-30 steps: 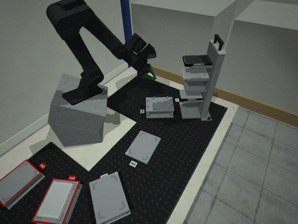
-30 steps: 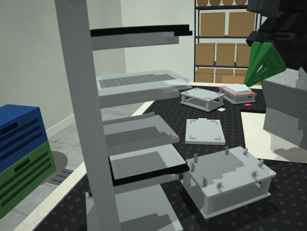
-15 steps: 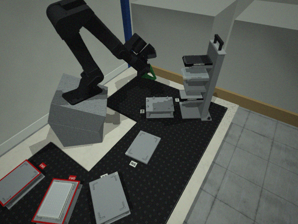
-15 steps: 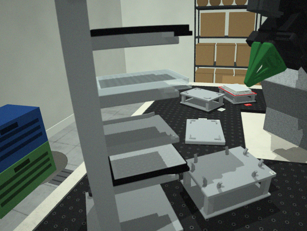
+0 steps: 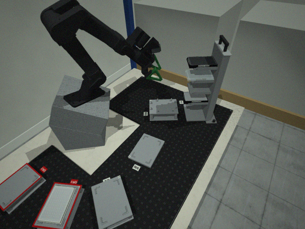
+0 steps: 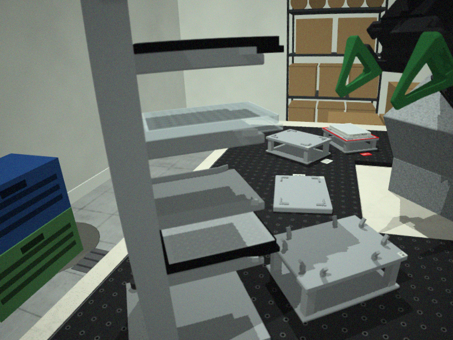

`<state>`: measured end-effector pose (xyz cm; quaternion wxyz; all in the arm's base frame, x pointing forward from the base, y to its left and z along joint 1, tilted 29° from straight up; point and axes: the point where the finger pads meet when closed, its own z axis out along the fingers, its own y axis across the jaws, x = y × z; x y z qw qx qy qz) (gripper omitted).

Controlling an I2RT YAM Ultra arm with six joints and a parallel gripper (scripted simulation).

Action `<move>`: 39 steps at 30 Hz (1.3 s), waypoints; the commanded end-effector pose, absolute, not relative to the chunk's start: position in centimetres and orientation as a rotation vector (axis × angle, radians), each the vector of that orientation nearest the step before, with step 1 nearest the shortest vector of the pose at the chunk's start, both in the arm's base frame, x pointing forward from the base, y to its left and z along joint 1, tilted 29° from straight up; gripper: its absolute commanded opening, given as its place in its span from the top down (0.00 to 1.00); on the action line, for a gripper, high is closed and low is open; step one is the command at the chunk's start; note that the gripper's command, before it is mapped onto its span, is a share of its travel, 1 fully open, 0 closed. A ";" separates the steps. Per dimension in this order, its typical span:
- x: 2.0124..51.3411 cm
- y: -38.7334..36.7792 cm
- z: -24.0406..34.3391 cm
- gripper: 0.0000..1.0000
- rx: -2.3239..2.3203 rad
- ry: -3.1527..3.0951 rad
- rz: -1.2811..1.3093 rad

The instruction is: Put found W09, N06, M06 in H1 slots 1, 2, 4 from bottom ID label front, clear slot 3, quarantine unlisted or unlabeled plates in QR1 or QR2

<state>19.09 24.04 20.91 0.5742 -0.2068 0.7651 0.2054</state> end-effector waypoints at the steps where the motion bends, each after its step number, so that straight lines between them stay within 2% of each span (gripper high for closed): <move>1: 18.5 23.4 23.1 0.00 -0.466 1.794 0.479; 39: 14.8 20.6 31.0 0.00 -0.488 1.815 0.452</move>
